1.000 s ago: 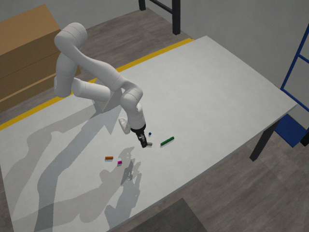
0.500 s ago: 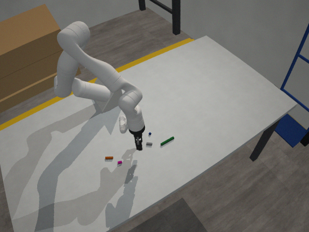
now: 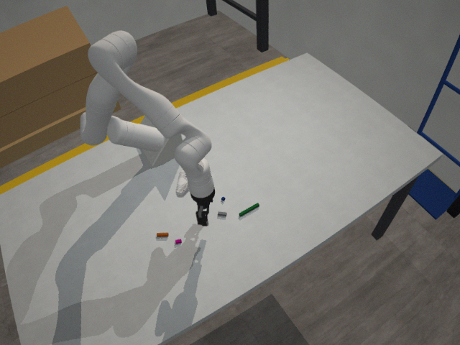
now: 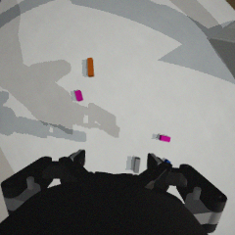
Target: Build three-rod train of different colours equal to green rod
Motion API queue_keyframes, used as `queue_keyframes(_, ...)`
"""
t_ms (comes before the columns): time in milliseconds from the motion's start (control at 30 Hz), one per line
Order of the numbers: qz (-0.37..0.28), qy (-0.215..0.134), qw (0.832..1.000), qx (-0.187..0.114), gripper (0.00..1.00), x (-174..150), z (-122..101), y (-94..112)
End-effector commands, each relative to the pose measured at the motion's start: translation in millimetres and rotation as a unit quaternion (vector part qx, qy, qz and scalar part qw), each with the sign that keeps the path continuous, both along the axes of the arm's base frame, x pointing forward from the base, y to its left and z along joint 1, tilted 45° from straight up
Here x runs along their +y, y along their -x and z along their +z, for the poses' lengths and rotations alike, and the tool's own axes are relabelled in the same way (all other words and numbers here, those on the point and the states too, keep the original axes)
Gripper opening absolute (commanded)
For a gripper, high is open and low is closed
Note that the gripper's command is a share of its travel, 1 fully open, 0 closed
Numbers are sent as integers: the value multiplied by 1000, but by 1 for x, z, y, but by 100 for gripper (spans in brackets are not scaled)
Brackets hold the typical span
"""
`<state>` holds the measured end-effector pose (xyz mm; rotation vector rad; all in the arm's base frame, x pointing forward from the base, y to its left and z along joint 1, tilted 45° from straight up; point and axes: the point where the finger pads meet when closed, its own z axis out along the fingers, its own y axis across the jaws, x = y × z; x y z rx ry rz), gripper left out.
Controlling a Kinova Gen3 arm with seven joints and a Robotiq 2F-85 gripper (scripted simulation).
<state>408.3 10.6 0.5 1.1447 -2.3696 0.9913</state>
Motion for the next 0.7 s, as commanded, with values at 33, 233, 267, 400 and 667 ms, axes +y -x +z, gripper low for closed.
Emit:
queue_keyframes(33,-9,1,1000,-11,100,0,1,-1)
queue_keyframes(233,-20,1,1000,-22,100,-1,1,-2)
queue_keyframes(267,-22,1,999,-25,100,-1,2,-2)
queue_keyframes(400,-29,1,999,-32,100,-2,2,-3)
queue_keyframes(667,-35,1,999,-38,100,-2,2,-3)
